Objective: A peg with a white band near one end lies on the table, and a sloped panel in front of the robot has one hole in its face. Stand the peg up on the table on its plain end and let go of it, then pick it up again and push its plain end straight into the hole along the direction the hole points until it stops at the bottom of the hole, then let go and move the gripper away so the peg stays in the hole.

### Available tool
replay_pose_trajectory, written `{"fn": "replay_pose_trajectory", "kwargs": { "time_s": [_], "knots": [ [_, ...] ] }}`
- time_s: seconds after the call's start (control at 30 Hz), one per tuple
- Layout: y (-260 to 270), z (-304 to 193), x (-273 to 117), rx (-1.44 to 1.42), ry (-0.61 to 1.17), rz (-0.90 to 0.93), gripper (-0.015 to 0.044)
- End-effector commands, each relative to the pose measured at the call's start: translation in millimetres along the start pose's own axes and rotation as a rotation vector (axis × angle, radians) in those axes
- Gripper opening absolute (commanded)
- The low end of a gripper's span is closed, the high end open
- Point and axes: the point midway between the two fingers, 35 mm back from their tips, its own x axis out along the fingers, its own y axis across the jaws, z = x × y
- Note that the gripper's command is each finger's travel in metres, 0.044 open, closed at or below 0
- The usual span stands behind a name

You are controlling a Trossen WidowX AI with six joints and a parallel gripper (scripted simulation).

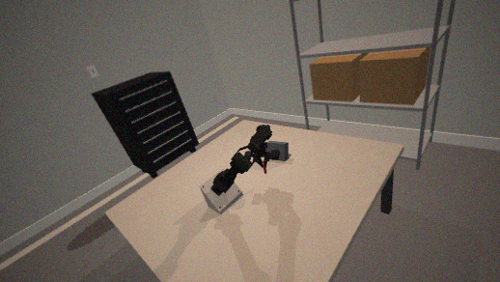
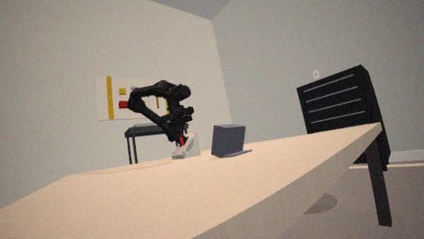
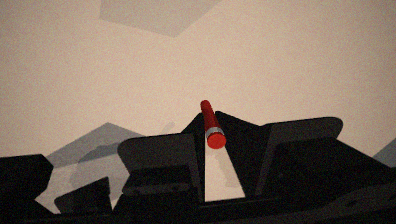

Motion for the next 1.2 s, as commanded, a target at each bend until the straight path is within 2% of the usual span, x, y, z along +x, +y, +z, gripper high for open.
{"fn": "replay_pose_trajectory", "kwargs": {
  "time_s": [0.0, 1.17],
  "knots": [
    [3.2, 0.8, 3.7, 0.000, -0.020, 0.016, 0.0000],
    [22.8, 25.6, 26.4, -0.032, -0.227, 0.073, 0.0000]
  ]
}}
